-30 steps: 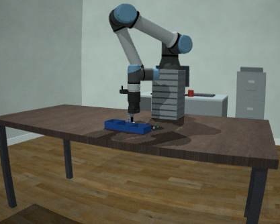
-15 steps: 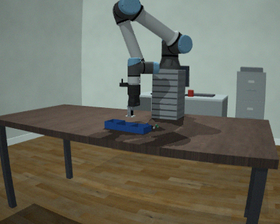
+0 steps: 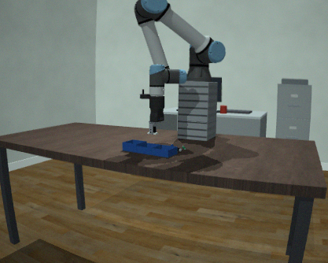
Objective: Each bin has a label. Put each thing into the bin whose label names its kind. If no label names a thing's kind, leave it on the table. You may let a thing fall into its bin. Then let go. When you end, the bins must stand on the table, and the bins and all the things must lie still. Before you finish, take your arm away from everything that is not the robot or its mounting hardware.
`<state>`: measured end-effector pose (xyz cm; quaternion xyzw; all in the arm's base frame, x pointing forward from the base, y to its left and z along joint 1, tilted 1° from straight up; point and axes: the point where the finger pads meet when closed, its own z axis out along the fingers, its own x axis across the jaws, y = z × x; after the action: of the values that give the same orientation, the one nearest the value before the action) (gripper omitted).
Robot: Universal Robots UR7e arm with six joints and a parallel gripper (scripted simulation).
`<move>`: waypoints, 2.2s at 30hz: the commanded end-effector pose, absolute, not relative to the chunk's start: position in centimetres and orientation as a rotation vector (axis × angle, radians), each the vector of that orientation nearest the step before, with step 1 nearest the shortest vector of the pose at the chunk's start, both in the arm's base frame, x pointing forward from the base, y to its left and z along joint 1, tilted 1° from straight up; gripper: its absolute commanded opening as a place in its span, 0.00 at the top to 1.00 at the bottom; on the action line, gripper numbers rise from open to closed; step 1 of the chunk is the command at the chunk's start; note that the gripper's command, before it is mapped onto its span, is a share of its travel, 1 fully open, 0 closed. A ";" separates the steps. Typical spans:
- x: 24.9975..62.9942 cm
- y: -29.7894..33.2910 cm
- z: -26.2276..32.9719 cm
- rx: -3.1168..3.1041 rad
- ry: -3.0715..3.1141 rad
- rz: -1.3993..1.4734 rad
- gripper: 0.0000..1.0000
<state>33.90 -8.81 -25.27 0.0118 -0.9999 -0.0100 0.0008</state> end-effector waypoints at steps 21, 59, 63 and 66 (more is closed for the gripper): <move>41.5 -4.6 -25.2 0.025 -3.141 -0.031 0.51; 46.5 -1.8 -26.8 0.025 -3.141 -0.031 0.51; 46.5 -1.8 -27.2 0.025 -3.141 -0.031 0.51; 46.5 -1.7 -27.8 0.025 -3.141 -0.031 0.51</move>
<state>46.44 -1.74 -27.19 0.0081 -0.9999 -0.0101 0.0010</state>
